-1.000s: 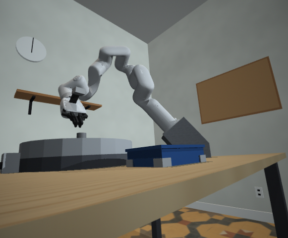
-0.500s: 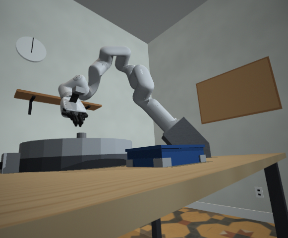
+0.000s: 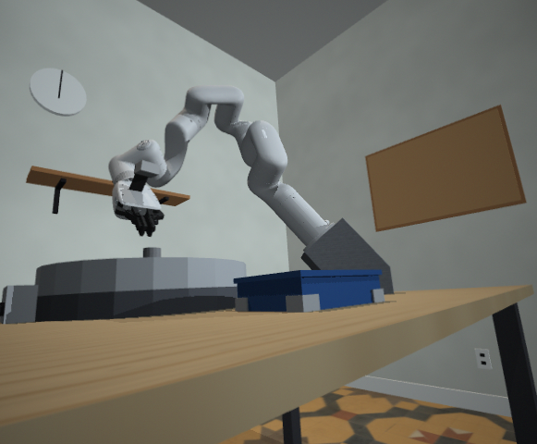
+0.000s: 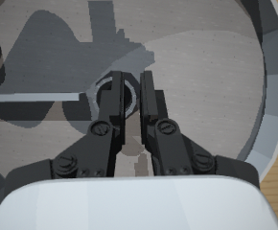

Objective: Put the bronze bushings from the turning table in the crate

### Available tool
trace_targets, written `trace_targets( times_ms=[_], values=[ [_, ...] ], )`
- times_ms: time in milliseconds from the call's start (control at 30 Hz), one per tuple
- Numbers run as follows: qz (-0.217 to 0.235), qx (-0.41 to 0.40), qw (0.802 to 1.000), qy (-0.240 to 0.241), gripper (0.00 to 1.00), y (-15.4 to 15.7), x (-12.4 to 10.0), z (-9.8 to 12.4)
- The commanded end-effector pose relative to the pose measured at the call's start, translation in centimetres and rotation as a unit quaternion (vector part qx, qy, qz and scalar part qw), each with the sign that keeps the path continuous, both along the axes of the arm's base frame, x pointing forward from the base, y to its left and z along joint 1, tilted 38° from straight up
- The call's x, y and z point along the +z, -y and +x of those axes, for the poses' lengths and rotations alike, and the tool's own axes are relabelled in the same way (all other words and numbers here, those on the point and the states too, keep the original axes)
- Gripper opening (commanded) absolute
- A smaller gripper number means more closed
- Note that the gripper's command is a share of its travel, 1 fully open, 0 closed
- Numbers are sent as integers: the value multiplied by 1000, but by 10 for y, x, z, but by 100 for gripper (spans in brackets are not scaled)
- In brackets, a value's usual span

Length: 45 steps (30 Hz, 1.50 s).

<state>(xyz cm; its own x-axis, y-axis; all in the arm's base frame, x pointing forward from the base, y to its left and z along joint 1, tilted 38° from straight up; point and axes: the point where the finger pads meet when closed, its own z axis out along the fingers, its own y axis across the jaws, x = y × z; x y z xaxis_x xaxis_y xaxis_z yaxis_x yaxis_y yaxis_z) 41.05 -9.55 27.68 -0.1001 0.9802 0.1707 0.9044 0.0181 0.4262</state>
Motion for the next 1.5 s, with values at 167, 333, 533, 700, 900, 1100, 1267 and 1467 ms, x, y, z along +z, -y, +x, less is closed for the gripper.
trace_targets(
  times_ms=[167,333,533,700,900,1100,1267,1467],
  values=[
    [-1,0,1000,2,11,0,2,1],
    [-1,0,1000,2,11,0,2,1],
    [-1,0,1000,2,10,-2,-9,-20],
    [-1,0,1000,1,10,-6,-30,-57],
    [-1,0,1000,1,10,-9,-47,-88],
    [-1,0,1000,1,10,-13,-68,-125],
    [-1,0,1000,1,10,-16,-84,-154],
    [-1,0,1000,1,10,-17,-89,-161]
  ],
)
